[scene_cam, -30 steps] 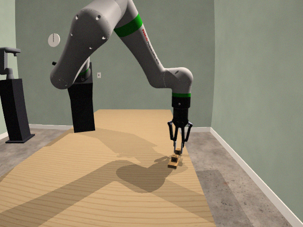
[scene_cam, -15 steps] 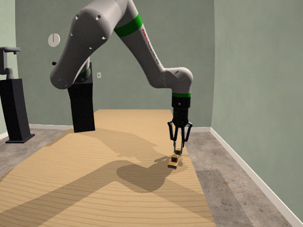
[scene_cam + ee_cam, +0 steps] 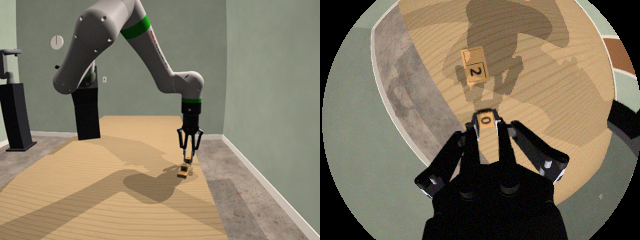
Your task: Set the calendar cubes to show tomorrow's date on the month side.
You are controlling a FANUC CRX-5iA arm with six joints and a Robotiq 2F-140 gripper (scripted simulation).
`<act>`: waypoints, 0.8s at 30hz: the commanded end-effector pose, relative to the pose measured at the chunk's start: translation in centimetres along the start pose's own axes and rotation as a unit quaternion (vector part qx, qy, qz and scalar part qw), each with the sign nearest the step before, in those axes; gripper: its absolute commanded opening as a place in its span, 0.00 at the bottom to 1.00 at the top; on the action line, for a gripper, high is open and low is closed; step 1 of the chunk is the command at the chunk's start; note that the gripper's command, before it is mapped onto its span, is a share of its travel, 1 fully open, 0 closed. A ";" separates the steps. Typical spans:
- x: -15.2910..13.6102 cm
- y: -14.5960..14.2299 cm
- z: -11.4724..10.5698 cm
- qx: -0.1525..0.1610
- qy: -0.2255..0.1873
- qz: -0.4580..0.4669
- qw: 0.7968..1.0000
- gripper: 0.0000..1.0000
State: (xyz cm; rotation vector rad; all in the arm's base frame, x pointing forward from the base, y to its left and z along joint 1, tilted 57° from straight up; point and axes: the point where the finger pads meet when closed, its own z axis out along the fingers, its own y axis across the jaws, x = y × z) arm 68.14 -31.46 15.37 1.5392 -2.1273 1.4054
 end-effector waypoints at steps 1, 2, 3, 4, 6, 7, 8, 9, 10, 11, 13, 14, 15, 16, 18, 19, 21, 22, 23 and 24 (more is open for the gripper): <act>0.0 0.0 0.0 0.000 0.000 0.000 1.000 0.24; 0.0 0.0 0.1 0.000 0.000 0.000 1.000 0.24; 0.0 0.0 0.1 0.000 0.000 0.000 1.000 0.24; 0.0 0.0 0.1 0.000 0.000 0.000 1.000 0.24; 0.0 0.0 0.1 0.000 0.000 0.000 1.000 0.24; 0.0 0.0 0.1 0.000 0.000 0.000 1.000 0.24; 0.0 0.0 0.2 0.000 0.000 0.000 1.000 0.24; 0.0 0.0 0.2 0.000 0.000 0.000 1.000 0.24; 0.0 0.0 0.2 0.000 0.000 0.000 1.000 0.24; 0.0 0.0 0.3 0.000 0.000 0.000 1.000 0.24; 0.0 0.0 0.3 0.000 0.000 0.000 1.000 0.24; 0.0 0.0 0.3 0.000 0.000 0.000 1.000 0.24; 0.0 0.0 0.3 0.000 0.000 0.000 1.000 0.24; 0.0 0.0 0.3 0.000 0.000 0.000 1.000 0.24; 0.0 0.0 0.3 0.000 0.000 0.000 1.000 0.24; 0.0 0.0 0.3 0.000 0.000 0.000 1.000 0.24; 0.0 0.0 0.3 0.000 0.000 0.000 1.000 0.24; 0.0 0.0 0.3 0.000 0.000 0.000 1.000 0.24; 0.0 0.0 0.3 0.000 0.000 0.000 1.000 0.24; 0.0 0.0 0.3 0.000 0.000 0.000 1.000 0.24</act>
